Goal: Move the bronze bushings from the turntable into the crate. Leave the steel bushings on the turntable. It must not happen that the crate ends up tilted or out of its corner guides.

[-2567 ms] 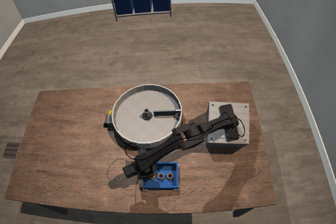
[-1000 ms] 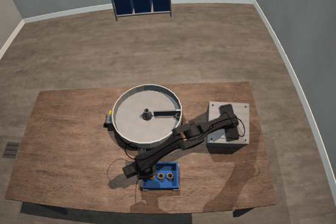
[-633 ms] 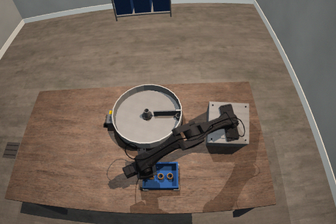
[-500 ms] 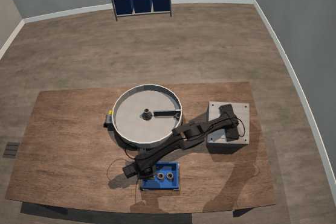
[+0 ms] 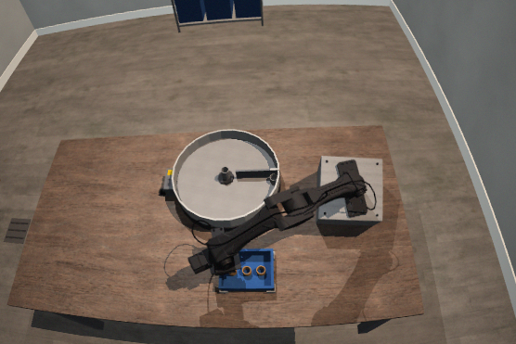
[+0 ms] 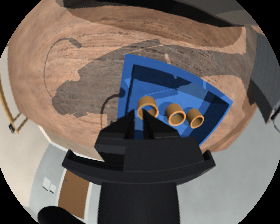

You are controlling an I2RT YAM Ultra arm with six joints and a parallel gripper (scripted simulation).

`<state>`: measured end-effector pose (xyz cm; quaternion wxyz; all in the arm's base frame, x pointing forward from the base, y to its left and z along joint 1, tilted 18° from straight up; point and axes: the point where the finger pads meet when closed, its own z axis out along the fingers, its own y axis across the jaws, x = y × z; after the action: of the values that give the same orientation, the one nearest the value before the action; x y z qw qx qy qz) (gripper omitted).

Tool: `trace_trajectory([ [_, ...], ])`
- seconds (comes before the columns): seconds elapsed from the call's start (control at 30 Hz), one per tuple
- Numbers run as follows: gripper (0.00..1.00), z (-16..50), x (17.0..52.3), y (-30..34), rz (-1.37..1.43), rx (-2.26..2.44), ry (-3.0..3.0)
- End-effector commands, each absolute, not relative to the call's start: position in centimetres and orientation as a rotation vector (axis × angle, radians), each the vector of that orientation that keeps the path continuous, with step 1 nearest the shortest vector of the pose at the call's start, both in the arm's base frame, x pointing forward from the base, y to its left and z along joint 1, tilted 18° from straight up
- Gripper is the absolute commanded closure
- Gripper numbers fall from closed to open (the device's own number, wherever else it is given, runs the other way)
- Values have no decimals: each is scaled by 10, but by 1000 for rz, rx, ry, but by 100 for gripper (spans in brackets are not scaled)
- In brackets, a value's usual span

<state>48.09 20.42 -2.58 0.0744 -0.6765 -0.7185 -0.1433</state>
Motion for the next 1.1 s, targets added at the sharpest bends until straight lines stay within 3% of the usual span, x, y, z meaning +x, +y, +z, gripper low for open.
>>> trace_trajectory([
  [0.0, 86, -29, 486, 205, -430, -2044, -2160],
  [0.7, 86, -24, 485, 197, -418, -2047, -2155],
  [1.07, 86, 38, 485, 185, -475, -2041, -2163],
])
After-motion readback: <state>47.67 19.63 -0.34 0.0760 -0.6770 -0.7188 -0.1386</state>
